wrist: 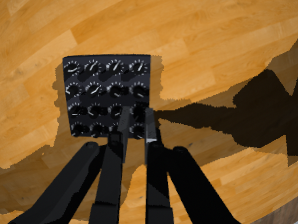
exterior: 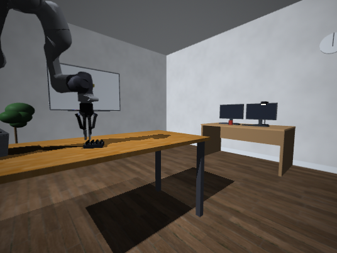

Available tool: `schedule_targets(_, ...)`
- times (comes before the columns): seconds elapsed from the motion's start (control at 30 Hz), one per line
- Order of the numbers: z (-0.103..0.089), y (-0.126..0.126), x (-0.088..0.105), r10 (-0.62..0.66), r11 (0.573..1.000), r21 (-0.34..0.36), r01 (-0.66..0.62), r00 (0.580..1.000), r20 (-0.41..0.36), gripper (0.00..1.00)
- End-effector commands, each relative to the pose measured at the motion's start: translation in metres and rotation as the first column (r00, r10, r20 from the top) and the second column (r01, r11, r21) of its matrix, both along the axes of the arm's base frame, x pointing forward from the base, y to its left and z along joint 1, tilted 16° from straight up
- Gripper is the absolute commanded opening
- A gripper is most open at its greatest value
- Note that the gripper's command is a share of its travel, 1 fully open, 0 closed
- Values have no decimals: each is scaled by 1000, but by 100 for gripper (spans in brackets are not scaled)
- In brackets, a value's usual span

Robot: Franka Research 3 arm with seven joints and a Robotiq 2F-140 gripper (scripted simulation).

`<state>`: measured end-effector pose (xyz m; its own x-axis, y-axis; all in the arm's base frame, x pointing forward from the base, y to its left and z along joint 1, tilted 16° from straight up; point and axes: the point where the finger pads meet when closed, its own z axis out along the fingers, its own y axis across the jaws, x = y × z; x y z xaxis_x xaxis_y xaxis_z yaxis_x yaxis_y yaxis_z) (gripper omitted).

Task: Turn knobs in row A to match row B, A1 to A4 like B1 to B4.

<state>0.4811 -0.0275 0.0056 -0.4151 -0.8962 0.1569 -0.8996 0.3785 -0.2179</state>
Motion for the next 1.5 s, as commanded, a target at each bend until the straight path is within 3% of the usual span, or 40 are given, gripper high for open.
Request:
schedule_targets(0.0,-1,1,0,0,1000,1,0,1000,1,12)
schedule_targets(0.73,-13,-2,2,0,1000,1,0,1000,1,12)
schedule_targets(1.47,-14,-2,2,0,1000,1,0,1000,1,12)
